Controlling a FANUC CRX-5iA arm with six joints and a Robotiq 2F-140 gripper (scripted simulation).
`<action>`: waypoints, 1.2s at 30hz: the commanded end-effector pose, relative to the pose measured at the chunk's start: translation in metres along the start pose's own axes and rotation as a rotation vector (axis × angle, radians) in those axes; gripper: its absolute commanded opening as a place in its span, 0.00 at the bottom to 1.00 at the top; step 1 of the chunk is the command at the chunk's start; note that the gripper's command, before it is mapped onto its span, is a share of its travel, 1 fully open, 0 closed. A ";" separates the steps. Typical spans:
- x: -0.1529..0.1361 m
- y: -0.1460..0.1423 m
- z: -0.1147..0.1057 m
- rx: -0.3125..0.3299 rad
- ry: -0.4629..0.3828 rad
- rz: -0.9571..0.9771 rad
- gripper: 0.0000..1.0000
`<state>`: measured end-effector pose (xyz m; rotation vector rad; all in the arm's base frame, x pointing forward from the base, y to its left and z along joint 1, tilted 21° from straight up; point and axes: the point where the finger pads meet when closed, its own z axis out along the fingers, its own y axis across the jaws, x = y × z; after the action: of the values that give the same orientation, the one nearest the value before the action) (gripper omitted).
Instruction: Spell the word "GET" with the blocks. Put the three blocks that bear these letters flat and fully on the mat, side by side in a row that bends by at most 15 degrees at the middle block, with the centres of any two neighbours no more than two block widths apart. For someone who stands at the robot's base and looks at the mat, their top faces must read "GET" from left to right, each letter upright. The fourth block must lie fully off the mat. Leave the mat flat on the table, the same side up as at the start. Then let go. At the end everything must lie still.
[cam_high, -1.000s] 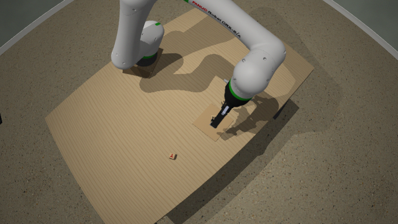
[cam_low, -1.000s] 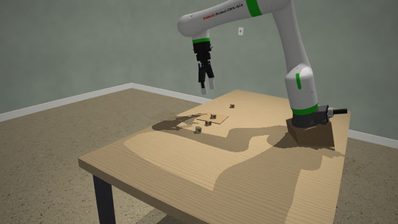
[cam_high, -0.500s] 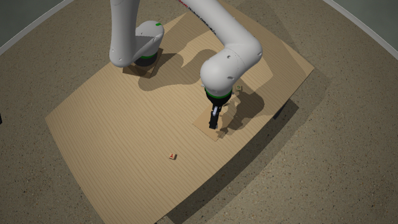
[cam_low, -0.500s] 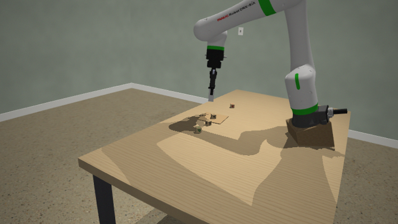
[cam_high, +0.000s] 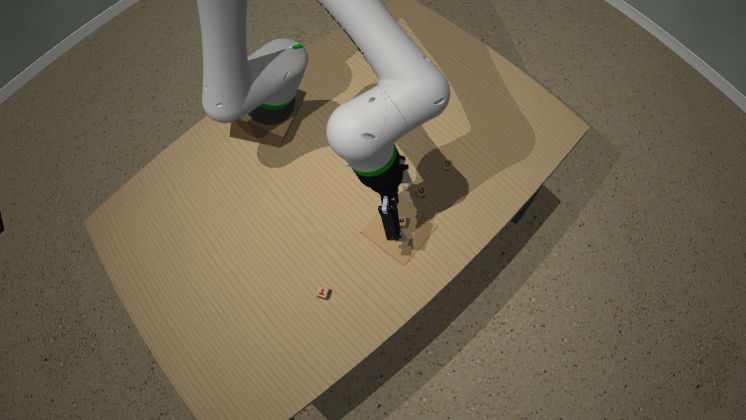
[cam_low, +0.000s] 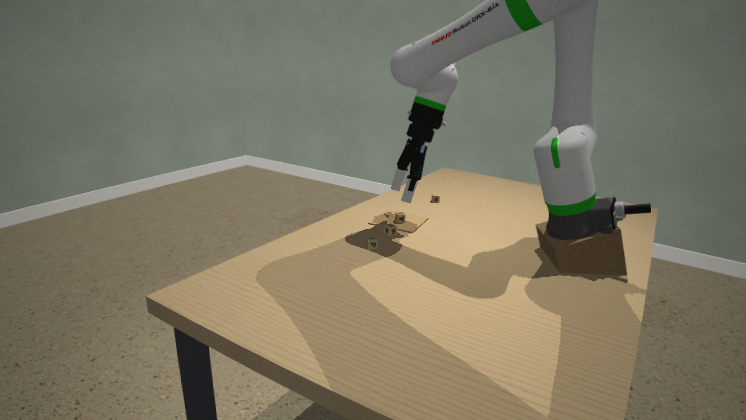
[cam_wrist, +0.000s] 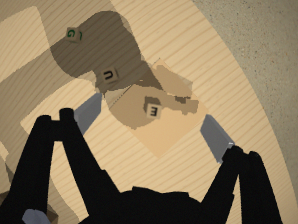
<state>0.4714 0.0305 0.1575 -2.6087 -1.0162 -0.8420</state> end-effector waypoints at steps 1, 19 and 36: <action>-0.008 0.000 0.004 -0.031 0.068 -0.065 1.00; -0.011 0.001 0.005 -0.042 0.080 -0.080 1.00; -0.011 0.001 0.005 -0.042 0.080 -0.080 1.00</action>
<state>0.4678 0.0261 0.1469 -2.5612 -1.0980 -0.9876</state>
